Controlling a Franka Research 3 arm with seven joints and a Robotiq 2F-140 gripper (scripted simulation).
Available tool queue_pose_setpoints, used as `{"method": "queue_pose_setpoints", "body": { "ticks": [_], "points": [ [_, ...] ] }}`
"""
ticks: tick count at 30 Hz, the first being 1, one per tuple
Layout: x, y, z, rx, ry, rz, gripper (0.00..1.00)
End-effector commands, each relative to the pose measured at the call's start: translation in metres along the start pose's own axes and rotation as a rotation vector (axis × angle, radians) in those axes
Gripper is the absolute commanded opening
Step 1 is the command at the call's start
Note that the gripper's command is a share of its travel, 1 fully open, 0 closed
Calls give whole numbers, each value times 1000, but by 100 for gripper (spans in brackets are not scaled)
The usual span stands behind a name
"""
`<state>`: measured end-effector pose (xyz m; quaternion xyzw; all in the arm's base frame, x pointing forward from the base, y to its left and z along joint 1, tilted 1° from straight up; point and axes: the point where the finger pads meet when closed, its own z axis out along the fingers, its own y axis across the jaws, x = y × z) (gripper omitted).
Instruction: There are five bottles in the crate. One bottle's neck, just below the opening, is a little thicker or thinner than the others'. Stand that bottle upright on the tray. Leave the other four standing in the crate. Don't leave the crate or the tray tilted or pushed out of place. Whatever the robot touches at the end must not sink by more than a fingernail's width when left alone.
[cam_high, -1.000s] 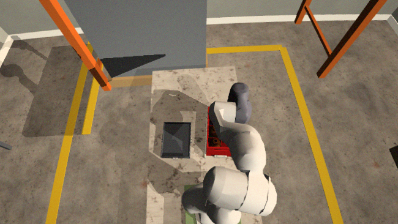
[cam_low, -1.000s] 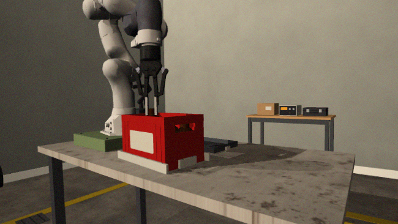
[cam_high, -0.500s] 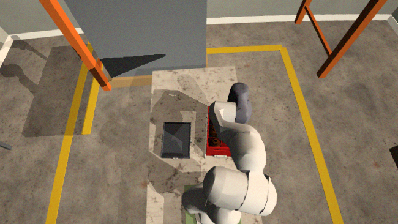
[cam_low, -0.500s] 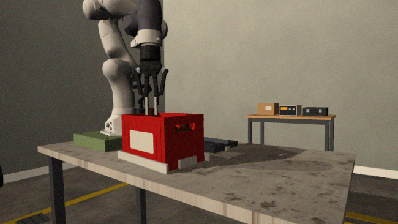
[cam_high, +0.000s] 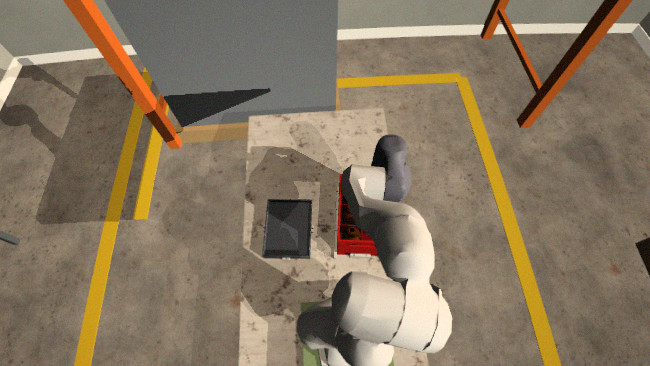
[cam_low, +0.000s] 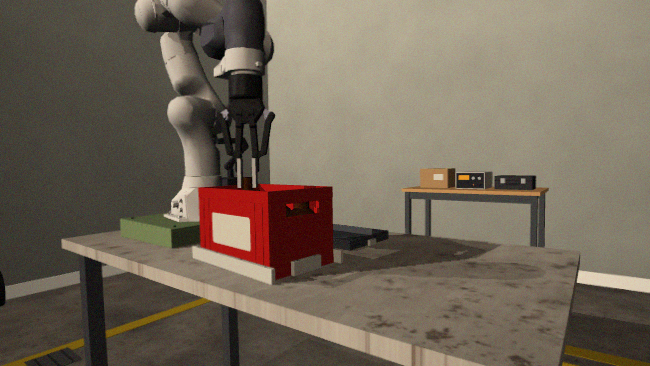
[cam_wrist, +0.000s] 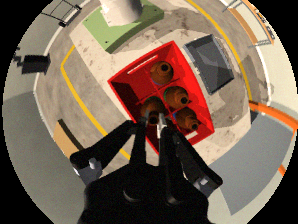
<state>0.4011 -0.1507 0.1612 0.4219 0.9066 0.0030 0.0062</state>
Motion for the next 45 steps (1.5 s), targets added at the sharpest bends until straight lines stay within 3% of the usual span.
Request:
{"method": "queue_pose_setpoints", "body": {
  "ticks": [1,45],
  "points": [
    [-2,0,-4,-3,-5,5,10],
    [-5,0,-41,-3,-5,5,10]
  ]
}}
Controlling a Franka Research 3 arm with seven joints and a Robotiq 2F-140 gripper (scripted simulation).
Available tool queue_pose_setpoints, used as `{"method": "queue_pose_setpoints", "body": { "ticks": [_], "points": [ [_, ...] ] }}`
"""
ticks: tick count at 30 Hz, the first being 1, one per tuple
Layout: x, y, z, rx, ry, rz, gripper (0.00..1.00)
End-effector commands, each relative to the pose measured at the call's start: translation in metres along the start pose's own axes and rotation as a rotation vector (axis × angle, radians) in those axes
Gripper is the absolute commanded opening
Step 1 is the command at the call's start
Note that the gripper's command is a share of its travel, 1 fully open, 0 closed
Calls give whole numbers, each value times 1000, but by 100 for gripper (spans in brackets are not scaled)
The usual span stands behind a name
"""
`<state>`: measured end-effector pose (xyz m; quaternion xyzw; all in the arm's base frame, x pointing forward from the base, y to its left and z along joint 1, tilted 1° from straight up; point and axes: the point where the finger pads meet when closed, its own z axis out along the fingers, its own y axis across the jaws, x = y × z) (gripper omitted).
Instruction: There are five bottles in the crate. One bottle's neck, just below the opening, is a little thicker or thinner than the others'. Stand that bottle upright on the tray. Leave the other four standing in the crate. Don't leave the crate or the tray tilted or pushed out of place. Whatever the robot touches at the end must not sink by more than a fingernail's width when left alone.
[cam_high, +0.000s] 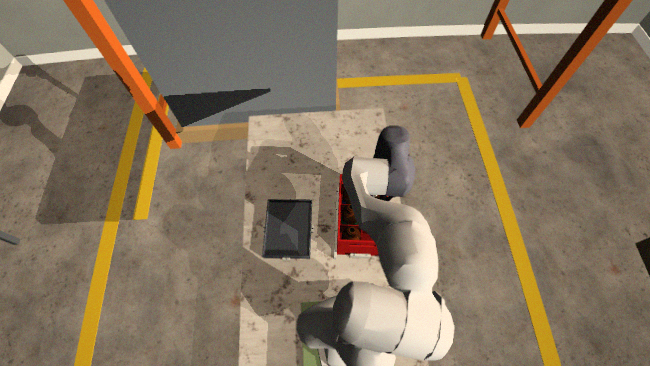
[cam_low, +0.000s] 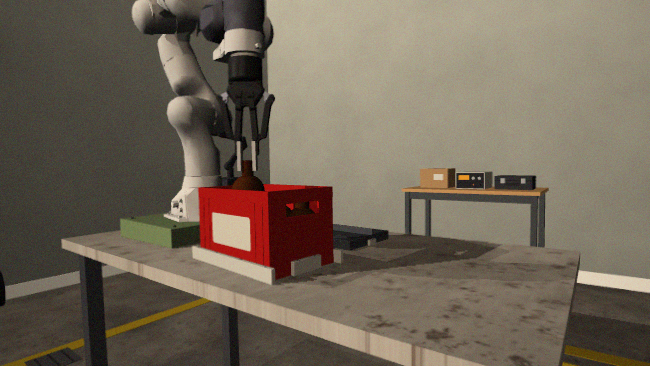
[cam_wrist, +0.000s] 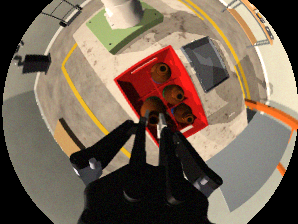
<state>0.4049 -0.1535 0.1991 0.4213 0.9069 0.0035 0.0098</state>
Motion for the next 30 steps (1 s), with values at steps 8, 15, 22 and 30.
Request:
{"method": "queue_pose_setpoints", "body": {
  "ticks": [8,15,22,30],
  "points": [
    [-1,-1,-7,1,1,6,10],
    [-1,-1,-8,1,1,6,10],
    [-1,-1,-8,1,1,6,10],
    [-1,-1,-8,1,1,6,10]
  ]
}}
